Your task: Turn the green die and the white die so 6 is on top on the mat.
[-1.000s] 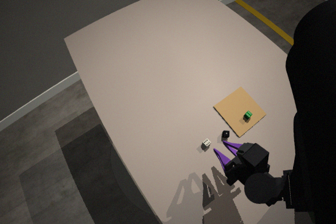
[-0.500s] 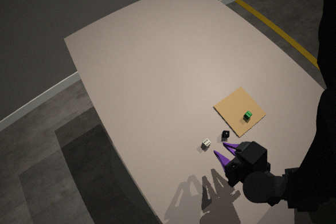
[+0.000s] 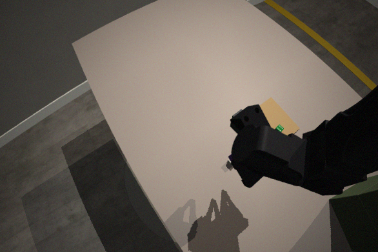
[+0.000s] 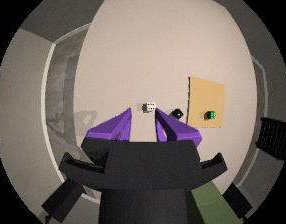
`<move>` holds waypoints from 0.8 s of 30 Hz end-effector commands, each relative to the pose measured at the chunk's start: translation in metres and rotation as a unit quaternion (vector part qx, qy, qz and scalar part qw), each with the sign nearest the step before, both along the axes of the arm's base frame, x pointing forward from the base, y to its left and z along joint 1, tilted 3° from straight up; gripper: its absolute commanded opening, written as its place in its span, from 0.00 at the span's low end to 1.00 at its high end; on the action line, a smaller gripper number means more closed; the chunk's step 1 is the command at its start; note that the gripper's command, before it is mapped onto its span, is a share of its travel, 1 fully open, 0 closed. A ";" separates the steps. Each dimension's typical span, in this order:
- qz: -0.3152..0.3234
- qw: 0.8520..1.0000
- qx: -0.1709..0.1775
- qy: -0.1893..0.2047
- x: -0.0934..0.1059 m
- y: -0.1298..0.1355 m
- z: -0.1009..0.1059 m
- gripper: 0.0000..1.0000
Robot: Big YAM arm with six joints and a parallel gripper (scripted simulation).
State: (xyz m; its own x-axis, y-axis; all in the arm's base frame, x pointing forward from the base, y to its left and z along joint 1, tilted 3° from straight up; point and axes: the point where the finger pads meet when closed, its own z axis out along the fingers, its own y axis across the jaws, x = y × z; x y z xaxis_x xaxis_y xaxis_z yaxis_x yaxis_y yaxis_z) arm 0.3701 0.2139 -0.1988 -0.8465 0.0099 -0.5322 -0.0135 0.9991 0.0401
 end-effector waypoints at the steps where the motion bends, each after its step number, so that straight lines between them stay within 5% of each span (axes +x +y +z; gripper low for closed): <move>1: -0.020 0.997 -0.013 0.077 0.013 -0.005 0.006 0.33; 8: -0.008 0.975 -0.026 0.221 0.017 -0.010 0.002 0.33; 14: -0.008 0.969 -0.025 0.247 0.019 -0.010 0.005 0.33; 15: 0.002 0.965 -0.034 0.261 -0.001 -0.010 0.001 0.33; 17: 0.002 0.965 -0.035 0.261 0.000 -0.010 0.001 0.33; 18: 0.001 0.966 -0.033 0.258 0.003 -0.008 0.002 1.00; 24: 0.001 0.969 -0.024 0.244 0.015 -0.002 0.007 1.00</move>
